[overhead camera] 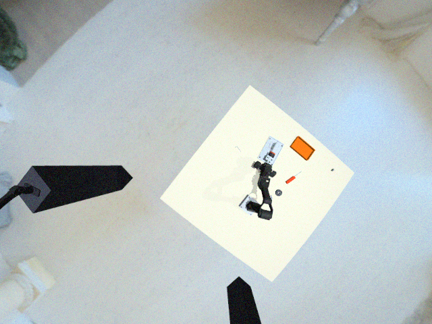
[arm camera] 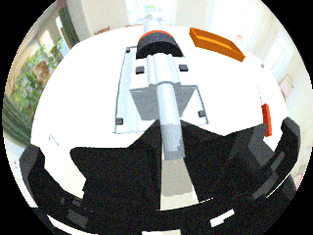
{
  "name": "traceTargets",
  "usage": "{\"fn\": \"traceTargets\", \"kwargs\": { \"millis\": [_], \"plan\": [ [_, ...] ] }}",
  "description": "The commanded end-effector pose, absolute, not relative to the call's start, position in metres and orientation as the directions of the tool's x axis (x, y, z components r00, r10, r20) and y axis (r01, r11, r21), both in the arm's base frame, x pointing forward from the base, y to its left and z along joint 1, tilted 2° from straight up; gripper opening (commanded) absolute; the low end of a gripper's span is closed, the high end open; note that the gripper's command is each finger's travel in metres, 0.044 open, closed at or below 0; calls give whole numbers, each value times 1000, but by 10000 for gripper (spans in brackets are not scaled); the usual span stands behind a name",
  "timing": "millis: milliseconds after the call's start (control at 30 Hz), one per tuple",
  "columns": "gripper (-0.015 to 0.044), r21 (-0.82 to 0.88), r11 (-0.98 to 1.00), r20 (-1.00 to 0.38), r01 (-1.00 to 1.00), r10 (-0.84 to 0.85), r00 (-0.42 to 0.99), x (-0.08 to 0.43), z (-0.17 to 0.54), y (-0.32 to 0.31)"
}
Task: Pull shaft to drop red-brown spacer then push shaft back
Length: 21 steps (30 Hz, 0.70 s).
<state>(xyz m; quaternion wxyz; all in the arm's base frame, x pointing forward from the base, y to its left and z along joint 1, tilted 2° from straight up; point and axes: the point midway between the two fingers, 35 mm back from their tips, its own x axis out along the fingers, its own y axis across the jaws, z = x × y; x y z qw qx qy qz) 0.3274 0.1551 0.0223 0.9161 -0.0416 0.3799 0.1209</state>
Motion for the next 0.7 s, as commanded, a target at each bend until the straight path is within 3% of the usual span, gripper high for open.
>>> {"fn": "traceTargets", "kwargs": {
  "millis": [0,667],
  "plan": [
    [0,20,967,-708,-254,193,680,326,22,155],
    [0,20,967,-708,-254,193,680,324,22,155]
  ]
}}
